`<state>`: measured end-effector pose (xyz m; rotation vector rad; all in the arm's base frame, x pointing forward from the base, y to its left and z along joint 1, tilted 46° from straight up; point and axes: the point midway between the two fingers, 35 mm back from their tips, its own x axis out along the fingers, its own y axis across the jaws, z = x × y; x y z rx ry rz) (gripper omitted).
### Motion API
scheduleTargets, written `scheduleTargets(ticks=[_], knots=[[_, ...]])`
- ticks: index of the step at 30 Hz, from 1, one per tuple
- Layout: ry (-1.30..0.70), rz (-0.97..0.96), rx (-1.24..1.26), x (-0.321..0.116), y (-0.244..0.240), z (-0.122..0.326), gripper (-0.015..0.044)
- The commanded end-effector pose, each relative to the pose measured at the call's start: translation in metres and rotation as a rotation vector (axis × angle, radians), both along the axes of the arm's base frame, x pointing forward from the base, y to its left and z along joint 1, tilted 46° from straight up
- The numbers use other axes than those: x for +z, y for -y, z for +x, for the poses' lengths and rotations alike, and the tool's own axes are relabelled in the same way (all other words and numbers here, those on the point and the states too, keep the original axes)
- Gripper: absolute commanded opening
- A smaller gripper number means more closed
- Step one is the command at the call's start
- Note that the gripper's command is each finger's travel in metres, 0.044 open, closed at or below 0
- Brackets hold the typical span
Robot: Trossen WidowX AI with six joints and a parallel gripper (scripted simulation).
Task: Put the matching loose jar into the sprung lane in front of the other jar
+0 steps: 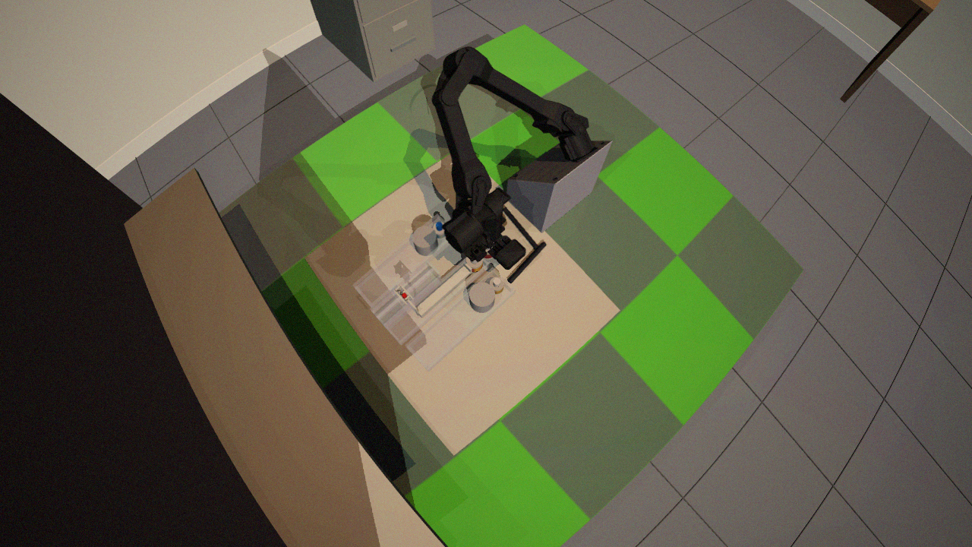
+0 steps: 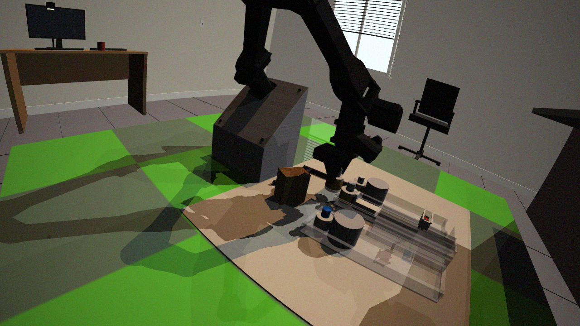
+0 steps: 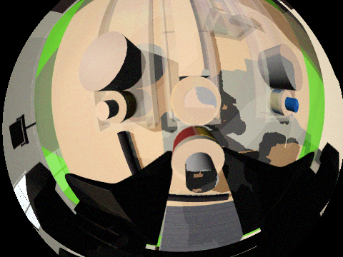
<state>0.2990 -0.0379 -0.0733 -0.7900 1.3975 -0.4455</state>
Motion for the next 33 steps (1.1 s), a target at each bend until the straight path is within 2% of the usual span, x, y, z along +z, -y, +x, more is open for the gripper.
scheduleTargets(ticks=[1,33], knots=[[0.001,-0.005,0.004,0.001,0.0,0.004,0.0],[0.001,-0.005,0.004,0.001,-0.003,0.017,0.0]])
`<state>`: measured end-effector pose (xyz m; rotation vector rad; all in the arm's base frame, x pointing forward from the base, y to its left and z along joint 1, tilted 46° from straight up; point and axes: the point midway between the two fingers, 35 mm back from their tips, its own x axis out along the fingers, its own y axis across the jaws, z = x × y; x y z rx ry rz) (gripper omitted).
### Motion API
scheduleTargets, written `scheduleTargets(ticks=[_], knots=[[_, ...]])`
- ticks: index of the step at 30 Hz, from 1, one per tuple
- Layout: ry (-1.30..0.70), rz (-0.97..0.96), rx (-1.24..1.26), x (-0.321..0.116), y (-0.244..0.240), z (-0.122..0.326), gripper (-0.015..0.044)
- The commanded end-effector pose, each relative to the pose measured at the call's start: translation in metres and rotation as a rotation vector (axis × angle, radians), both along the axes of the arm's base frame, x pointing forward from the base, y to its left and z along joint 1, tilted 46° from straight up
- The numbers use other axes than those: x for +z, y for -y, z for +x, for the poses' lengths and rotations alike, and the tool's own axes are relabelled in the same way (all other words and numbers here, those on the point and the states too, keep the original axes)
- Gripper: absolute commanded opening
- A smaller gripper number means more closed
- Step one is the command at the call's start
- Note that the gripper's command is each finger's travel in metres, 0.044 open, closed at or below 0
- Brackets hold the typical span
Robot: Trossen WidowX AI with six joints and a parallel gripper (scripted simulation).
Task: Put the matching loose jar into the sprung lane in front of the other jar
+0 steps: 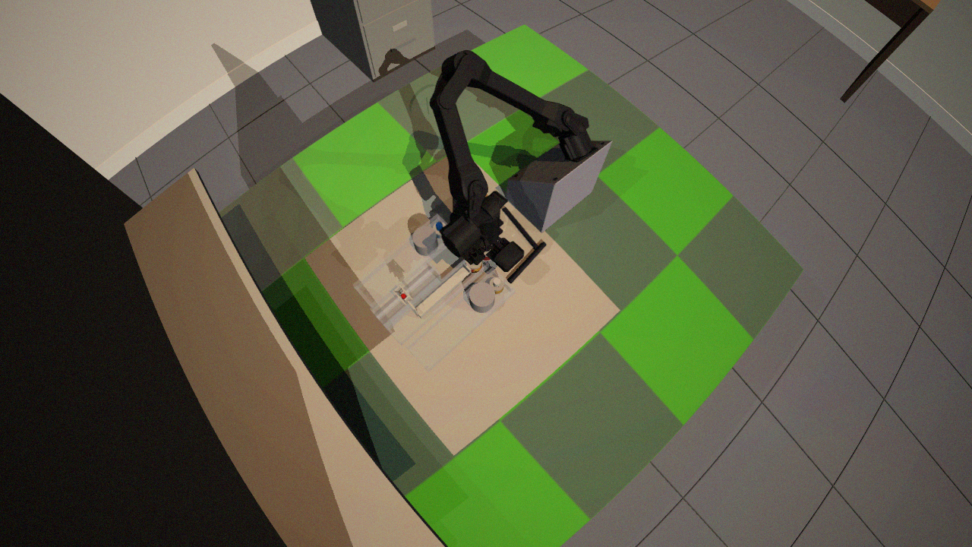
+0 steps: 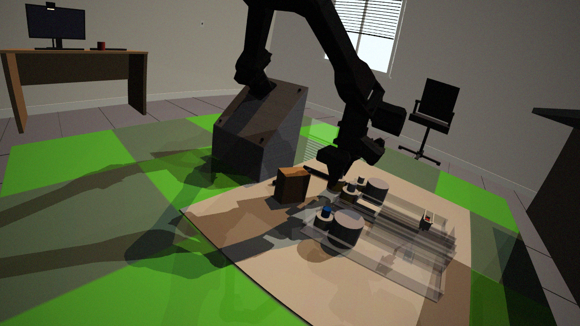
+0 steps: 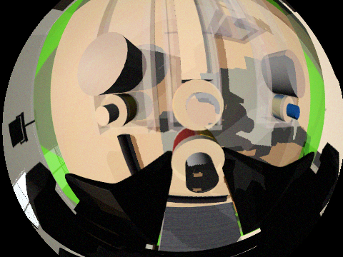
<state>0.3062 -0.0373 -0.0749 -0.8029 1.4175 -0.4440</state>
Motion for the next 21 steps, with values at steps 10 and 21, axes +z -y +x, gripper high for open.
scheduleTargets(ticks=[10,21], knots=[[0.024,0.002,0.005,0.0025,-0.0028,0.0143,0.0],[0.024,0.002,0.005,0.0028,-0.0038,0.019,0.0]])
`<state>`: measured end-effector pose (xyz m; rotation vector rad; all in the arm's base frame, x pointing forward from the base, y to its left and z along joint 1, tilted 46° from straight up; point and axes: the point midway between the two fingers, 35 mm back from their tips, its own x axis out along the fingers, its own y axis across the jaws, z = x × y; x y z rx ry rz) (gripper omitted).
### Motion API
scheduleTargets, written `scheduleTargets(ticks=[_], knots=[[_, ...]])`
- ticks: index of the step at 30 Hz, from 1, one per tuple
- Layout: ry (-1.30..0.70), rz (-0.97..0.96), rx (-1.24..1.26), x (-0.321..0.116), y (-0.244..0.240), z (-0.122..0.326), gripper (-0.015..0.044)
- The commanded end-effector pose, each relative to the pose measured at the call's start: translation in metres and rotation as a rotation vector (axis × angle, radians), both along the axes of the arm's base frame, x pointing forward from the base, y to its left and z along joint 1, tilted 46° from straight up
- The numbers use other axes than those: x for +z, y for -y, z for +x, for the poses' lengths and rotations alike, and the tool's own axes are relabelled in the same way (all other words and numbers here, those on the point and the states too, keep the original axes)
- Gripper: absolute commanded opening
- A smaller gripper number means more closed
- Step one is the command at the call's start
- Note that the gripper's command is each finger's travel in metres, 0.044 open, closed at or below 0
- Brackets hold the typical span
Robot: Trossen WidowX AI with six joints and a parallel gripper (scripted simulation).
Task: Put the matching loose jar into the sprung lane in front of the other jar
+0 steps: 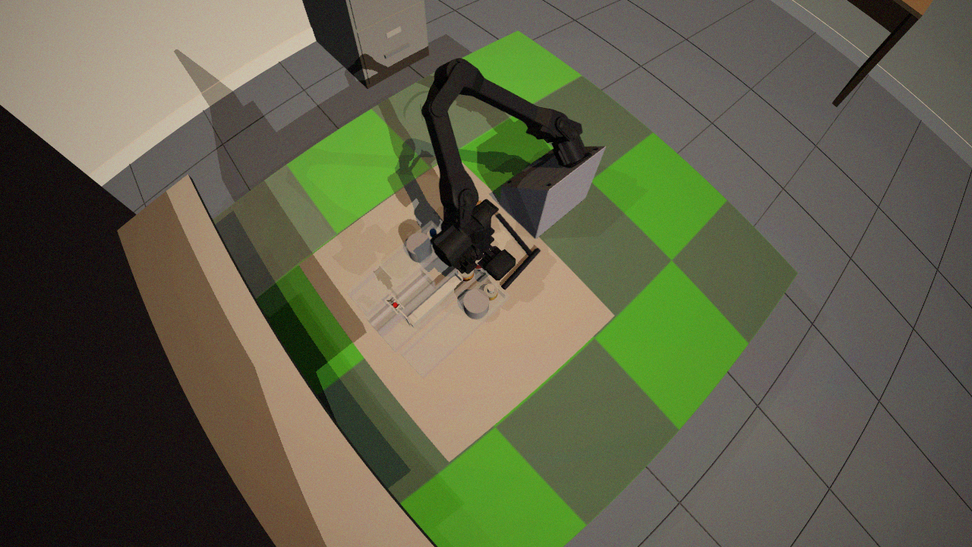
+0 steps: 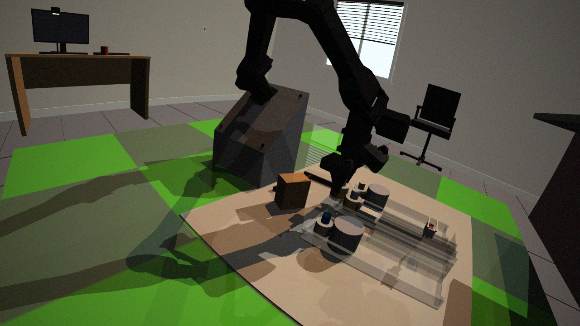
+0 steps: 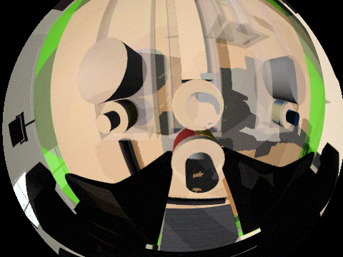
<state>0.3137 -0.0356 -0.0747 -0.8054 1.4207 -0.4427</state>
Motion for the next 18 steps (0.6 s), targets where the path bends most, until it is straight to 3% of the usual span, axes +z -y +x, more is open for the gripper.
scheduleTargets(ticks=[1,18], knots=[[0.028,0.003,0.004,0.0027,-0.0022,0.0119,0.0],[0.028,0.003,0.004,0.0035,-0.0041,0.0189,0.0]])
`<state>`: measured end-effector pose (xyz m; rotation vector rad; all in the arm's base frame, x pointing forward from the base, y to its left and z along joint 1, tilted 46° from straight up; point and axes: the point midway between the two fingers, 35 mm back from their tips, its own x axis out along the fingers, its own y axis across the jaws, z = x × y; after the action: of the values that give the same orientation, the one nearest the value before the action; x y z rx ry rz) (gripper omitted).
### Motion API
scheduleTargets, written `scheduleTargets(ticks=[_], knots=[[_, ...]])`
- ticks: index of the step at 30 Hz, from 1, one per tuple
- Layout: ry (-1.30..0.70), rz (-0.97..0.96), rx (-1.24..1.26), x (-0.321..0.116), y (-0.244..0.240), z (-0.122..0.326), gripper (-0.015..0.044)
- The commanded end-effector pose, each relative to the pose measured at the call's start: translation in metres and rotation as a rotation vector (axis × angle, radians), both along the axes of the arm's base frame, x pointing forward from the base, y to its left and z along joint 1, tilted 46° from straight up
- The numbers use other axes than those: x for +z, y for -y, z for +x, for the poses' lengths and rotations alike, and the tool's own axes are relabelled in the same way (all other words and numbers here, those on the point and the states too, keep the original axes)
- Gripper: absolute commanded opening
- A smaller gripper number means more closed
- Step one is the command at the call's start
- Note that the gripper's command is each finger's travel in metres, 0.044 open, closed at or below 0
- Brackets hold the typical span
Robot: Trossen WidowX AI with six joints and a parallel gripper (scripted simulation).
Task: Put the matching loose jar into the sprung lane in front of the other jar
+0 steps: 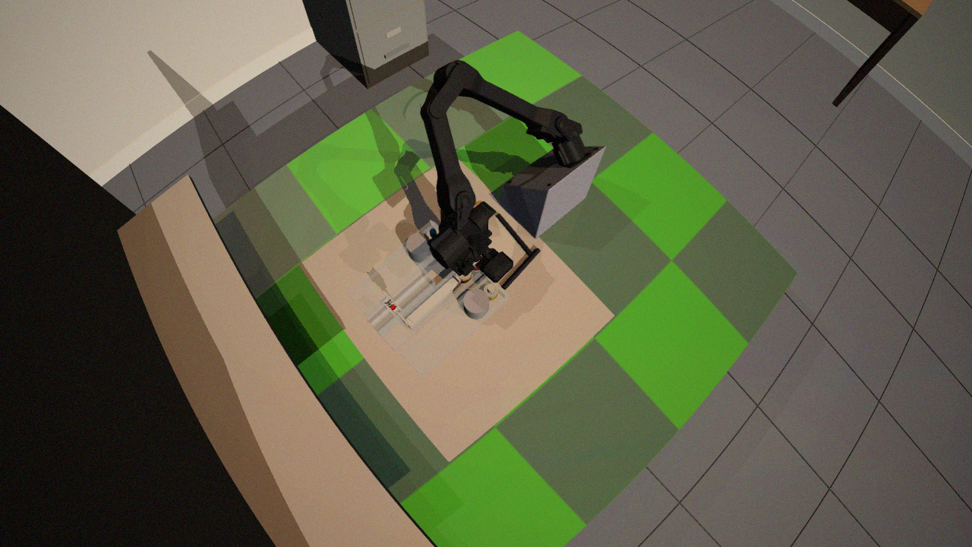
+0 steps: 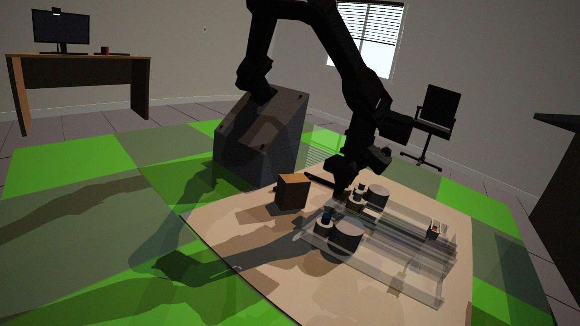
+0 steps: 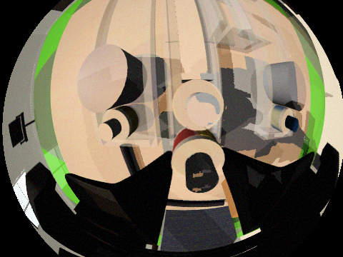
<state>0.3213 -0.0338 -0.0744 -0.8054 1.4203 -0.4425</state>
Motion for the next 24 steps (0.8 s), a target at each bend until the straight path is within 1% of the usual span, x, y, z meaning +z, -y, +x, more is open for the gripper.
scheduleTargets(ticks=[1,24], knots=[[0.028,0.003,0.004,0.0032,-0.0025,0.0117,0.0],[0.029,0.004,0.004,0.0051,-0.0057,0.0209,0.0]])
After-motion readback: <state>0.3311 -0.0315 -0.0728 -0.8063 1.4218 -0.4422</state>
